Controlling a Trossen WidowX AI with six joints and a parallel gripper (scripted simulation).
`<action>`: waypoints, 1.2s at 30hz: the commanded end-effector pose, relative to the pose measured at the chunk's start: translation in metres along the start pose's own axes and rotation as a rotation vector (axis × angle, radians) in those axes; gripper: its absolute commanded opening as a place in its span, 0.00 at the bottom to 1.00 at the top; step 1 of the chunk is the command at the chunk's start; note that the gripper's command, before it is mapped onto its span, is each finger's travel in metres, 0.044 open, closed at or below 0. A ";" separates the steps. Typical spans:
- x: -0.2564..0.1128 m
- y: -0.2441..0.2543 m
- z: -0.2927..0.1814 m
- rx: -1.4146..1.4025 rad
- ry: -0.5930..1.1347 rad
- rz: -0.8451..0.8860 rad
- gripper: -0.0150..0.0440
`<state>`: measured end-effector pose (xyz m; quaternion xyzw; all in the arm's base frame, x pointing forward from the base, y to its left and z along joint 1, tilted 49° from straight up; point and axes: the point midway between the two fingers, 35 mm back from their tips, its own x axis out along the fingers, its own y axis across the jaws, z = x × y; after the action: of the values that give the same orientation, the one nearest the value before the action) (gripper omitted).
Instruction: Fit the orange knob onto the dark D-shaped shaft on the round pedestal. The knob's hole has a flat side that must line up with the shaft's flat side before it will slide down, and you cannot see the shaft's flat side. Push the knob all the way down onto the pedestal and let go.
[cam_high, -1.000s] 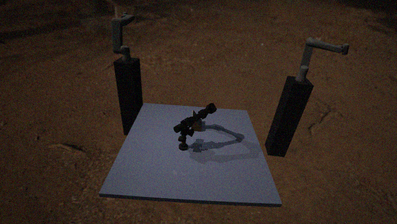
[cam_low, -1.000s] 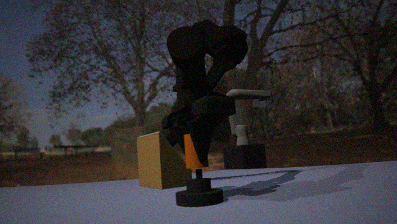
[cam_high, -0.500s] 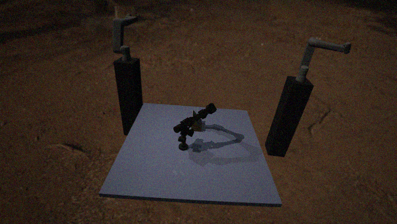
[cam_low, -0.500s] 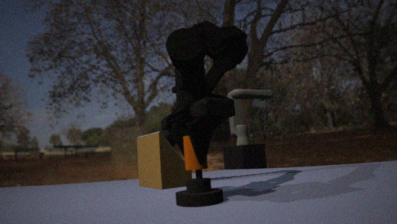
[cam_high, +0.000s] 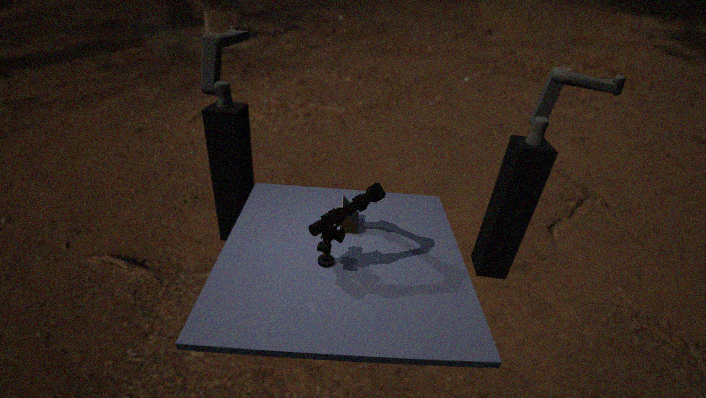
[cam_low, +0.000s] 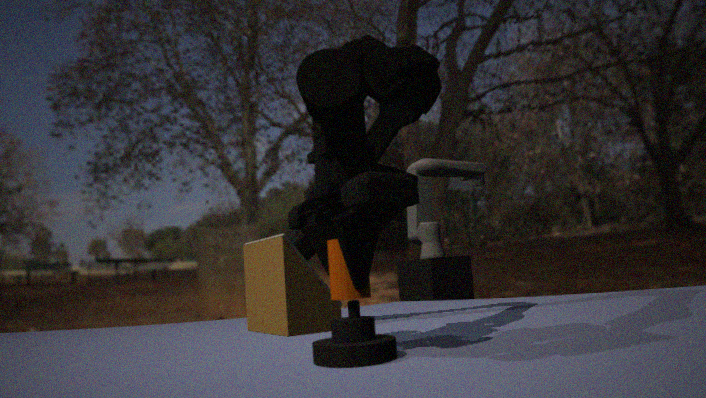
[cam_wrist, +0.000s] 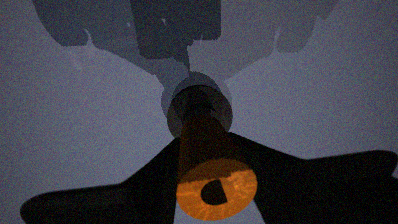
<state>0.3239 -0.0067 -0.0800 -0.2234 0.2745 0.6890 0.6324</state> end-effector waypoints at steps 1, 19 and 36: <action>-0.003 -0.003 -0.002 -0.005 0.005 -0.008 0.25; 0.002 0.000 -0.003 -0.005 0.005 -0.008 0.25; -0.003 -0.001 0.001 -0.204 0.006 -0.007 0.25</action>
<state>0.3226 -0.0065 -0.0809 -0.2588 0.2351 0.7034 0.6188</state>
